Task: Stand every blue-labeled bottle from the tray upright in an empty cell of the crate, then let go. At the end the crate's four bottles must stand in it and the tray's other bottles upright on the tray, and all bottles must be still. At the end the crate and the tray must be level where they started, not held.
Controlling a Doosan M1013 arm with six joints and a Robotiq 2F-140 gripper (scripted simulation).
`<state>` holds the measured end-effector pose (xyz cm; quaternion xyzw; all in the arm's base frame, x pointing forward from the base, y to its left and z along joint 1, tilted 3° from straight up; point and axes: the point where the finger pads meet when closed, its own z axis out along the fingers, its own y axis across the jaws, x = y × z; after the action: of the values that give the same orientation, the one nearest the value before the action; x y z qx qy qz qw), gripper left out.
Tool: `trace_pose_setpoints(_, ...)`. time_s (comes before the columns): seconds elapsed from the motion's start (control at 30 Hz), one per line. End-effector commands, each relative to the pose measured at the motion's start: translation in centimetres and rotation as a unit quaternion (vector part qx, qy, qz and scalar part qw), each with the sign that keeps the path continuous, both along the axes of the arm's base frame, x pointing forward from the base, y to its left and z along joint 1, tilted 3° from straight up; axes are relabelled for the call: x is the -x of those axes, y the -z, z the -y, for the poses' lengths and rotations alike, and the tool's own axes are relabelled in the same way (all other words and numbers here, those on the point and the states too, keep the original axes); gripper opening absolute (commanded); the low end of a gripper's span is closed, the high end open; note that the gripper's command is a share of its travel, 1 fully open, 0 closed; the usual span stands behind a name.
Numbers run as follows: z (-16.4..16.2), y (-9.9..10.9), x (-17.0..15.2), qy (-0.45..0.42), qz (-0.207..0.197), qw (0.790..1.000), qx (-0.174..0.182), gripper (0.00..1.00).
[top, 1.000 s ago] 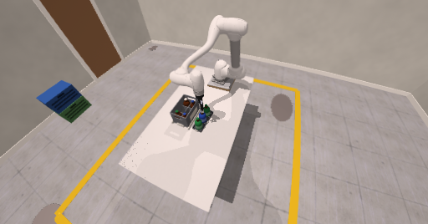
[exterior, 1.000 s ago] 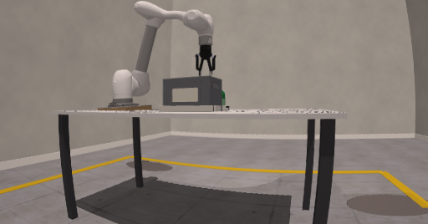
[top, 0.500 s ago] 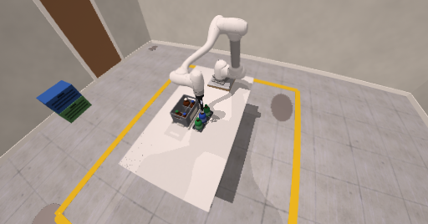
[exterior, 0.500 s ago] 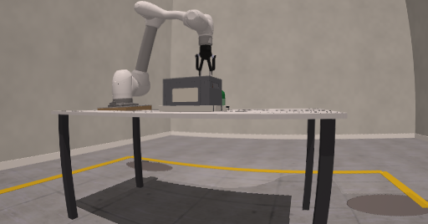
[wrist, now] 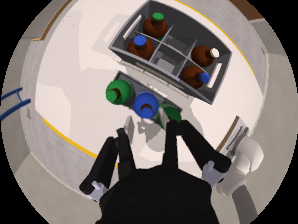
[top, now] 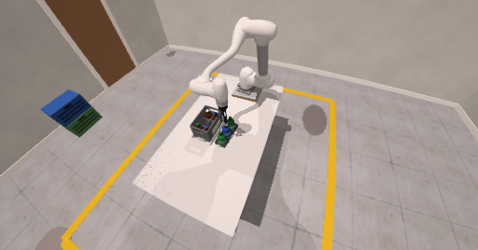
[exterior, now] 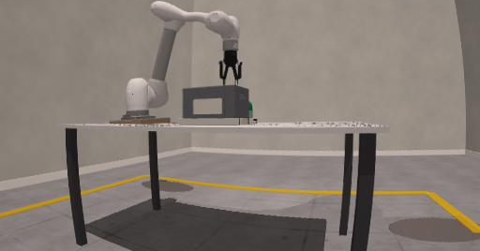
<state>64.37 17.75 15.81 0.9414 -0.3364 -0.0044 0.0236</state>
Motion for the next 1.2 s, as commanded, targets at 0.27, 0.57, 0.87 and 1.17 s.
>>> trace_pose_setpoints(0.27, 0.0, 0.3, 0.0, 0.0, 0.0, 1.0, 0.0, 0.38)
trace_pose_setpoints(0.57, 0.0, 1.0, 0.0, 0.0, 0.0, 1.0, 0.0, 0.38)
trace_pose_setpoints(0.87, 0.1, 1.8, 0.0, 0.0, 0.0, 1.0, 0.0, 0.38)
trace_pose_setpoints(1.17, 0.1, 2.9, 0.1, 0.0, 0.0, 1.0, 0.0, 0.38)
